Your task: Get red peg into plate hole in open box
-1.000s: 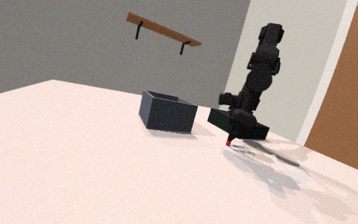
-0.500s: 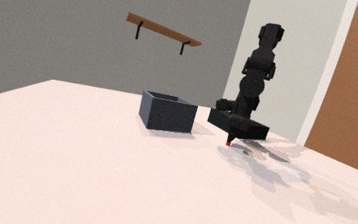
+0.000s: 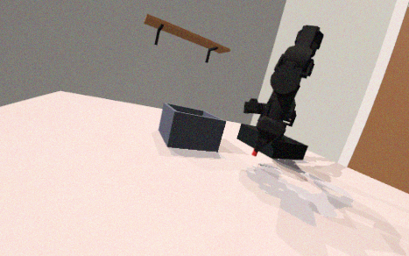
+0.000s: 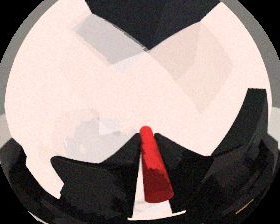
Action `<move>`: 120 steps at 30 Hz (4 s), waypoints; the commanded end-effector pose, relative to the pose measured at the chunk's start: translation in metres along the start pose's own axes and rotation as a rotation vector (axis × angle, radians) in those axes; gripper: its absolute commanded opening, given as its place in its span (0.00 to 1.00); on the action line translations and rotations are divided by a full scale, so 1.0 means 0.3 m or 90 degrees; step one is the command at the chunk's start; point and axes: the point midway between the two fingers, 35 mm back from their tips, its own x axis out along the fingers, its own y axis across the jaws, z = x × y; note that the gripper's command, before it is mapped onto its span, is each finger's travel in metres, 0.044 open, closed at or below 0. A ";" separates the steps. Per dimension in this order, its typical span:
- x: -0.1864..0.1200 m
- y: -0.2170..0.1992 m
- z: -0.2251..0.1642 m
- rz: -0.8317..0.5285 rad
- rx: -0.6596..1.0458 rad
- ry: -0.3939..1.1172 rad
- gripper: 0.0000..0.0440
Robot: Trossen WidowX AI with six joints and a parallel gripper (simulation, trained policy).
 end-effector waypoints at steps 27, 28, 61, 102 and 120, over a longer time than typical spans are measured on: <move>-0.265 0.048 0.380 0.025 -0.017 -0.141 0.00; -0.264 0.045 0.393 0.024 -0.013 -0.142 0.00; -0.113 -0.020 0.709 0.019 0.097 -0.122 0.02; -0.073 0.005 1.047 -0.014 0.054 -0.196 1.00; -0.091 0.002 1.086 -0.011 0.061 -0.217 1.00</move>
